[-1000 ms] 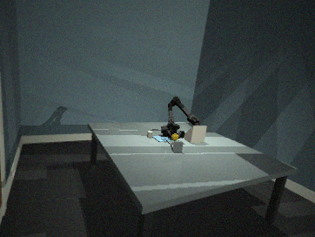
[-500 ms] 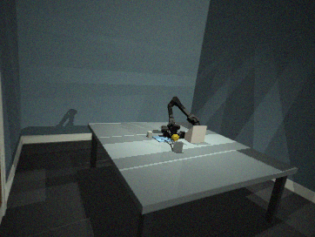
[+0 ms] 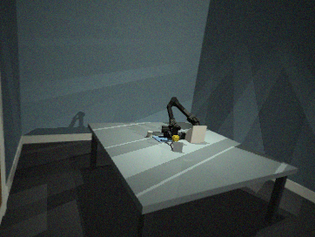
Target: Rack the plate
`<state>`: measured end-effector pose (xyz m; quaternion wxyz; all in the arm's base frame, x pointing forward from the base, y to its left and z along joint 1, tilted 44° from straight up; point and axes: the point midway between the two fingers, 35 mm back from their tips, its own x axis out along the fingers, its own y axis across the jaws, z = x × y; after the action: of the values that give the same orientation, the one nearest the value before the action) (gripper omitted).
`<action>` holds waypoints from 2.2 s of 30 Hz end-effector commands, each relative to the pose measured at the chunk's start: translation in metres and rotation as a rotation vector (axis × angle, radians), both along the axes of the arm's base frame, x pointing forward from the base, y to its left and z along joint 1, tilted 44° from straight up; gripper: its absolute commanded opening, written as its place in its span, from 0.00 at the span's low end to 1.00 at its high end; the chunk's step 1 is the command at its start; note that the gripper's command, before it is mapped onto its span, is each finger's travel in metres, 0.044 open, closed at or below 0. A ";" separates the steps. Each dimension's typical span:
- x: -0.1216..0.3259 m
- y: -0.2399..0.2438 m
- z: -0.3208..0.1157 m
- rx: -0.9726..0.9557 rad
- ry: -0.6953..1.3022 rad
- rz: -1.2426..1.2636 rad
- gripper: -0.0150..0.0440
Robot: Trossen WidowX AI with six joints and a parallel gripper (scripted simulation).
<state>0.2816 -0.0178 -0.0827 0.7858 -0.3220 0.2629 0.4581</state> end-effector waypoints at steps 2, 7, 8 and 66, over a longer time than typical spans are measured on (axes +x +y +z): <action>0.000 0.003 -0.004 0.002 0.007 -0.001 0.25; 0.002 0.008 -0.008 0.002 0.003 0.001 0.25; 0.002 0.008 -0.009 0.002 0.003 0.001 0.25; 0.021 0.074 0.066 0.011 0.026 -0.014 0.93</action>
<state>0.3017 0.0543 -0.0189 0.7867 -0.3159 0.2619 0.4612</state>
